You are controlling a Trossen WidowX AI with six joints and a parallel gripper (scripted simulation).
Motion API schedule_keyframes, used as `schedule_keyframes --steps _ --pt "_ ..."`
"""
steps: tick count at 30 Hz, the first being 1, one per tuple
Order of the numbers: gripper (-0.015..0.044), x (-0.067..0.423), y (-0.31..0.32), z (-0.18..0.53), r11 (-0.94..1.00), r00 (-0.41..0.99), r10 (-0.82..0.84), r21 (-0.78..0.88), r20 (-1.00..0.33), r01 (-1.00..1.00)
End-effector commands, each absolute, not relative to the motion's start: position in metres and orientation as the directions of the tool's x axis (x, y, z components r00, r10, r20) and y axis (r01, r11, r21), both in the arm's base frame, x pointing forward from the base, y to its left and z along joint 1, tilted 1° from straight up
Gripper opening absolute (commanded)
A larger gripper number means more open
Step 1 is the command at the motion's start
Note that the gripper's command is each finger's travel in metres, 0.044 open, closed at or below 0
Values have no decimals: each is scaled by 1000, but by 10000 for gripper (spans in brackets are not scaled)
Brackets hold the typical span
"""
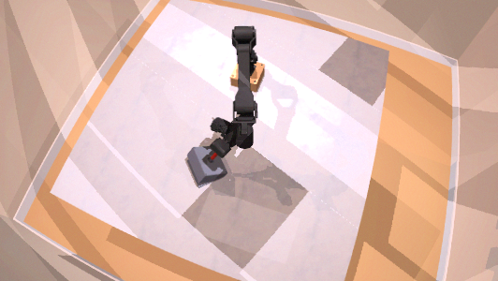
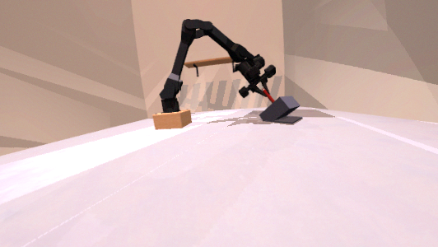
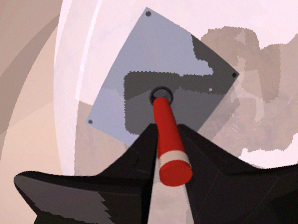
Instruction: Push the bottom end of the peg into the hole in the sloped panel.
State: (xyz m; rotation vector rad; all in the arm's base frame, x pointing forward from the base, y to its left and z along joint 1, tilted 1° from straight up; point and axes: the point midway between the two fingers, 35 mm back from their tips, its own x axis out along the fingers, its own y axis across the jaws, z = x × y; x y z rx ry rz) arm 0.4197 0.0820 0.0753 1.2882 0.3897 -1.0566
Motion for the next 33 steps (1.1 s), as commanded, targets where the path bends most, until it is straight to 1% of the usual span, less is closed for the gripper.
schedule_keyframes --steps 1,33 --pt "0 422 79 70 -78 505 -415 583 -757 809" --pt "0 425 76 65 -81 507 -416 586 -755 806"
